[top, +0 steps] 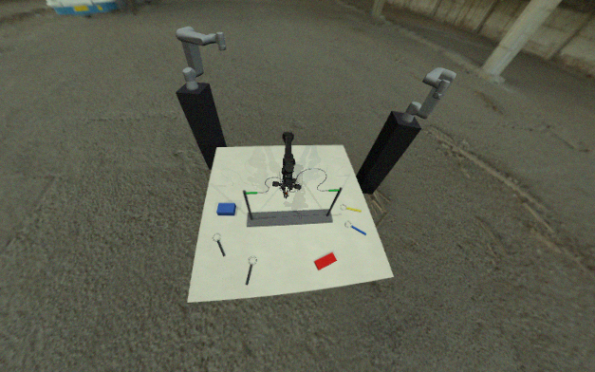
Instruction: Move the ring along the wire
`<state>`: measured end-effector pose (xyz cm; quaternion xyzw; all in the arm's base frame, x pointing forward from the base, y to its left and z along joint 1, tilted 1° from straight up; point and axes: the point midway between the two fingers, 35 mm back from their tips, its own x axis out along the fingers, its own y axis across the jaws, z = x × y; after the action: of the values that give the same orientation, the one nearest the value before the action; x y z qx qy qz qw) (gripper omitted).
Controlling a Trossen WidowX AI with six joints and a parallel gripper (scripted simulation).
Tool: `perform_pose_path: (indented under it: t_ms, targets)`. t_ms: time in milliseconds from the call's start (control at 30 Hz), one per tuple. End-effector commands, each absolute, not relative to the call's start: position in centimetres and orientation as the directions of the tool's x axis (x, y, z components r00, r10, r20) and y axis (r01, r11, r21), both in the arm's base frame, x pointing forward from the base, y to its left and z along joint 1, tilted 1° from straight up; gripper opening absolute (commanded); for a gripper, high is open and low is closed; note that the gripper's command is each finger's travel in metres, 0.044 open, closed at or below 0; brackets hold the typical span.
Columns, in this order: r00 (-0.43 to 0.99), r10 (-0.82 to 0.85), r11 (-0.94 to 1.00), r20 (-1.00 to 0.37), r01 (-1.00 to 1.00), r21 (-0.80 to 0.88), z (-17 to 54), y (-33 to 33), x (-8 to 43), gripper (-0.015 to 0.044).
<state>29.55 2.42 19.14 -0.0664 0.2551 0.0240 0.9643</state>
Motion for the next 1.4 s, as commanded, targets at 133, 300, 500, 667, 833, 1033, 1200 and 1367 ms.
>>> perform_pose_path:
  t_ms: [133,300,500,667,833,1033,1200,1367]
  targets:
    - [0.867,0.026,0.994,-0.497,-0.075,-0.077,19.3,3.5,29.4,-0.0150]
    - [0.866,0.034,0.995,-0.499,-0.075,-0.062,19.3,4.1,29.2,-0.0150]
    - [0.865,0.044,0.996,-0.501,-0.075,-0.042,19.3,4.9,29.1,-0.0150]
    - [0.862,0.056,0.997,-0.503,-0.075,-0.017,19.3,5.7,28.9,-0.0150]
    - [0.859,0.076,0.997,-0.506,-0.075,0.024,19.3,6.6,28.8,-0.0150]
    - [0.852,0.113,0.993,-0.510,-0.073,0.097,19.4,8.0,28.5,-0.0150]
    - [0.845,0.155,0.981,-0.512,-0.071,0.179,19.7,9.4,28.3,-0.0150]
    - [0.836,0.204,0.959,-0.509,-0.066,0.276,20.2,10.9,28.0,-0.0150]
